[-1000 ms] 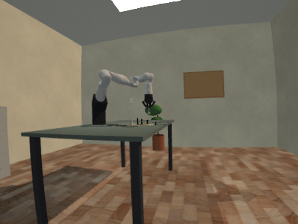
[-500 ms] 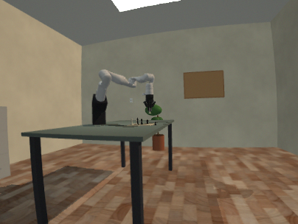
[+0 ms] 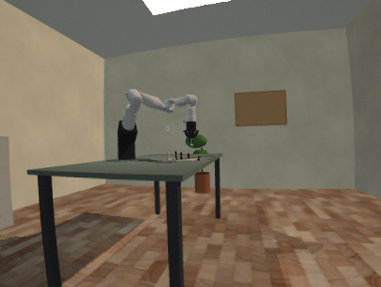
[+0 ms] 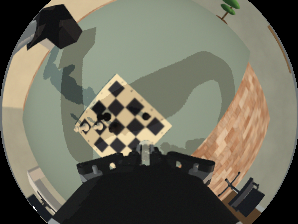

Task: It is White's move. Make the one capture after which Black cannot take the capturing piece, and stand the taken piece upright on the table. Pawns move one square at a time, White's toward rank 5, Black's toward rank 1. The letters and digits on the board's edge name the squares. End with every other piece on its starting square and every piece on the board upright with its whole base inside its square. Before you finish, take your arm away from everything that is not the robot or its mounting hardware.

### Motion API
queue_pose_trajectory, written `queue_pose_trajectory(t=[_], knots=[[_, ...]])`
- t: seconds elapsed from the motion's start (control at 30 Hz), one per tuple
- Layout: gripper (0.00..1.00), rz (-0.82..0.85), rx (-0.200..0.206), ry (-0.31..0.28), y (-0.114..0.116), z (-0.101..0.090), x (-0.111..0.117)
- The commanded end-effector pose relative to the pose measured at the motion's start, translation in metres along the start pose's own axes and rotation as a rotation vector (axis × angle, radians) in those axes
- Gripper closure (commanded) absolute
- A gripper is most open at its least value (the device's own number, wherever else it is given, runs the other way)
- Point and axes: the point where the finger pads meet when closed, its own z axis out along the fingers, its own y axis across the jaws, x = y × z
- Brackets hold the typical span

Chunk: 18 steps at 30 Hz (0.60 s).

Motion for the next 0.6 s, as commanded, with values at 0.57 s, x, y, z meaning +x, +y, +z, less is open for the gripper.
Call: queue_pose_trajectory(t=[0.57], knots=[[1.00, 0.000, 0.001, 0.001, 0.000, 0.068, -0.002]])
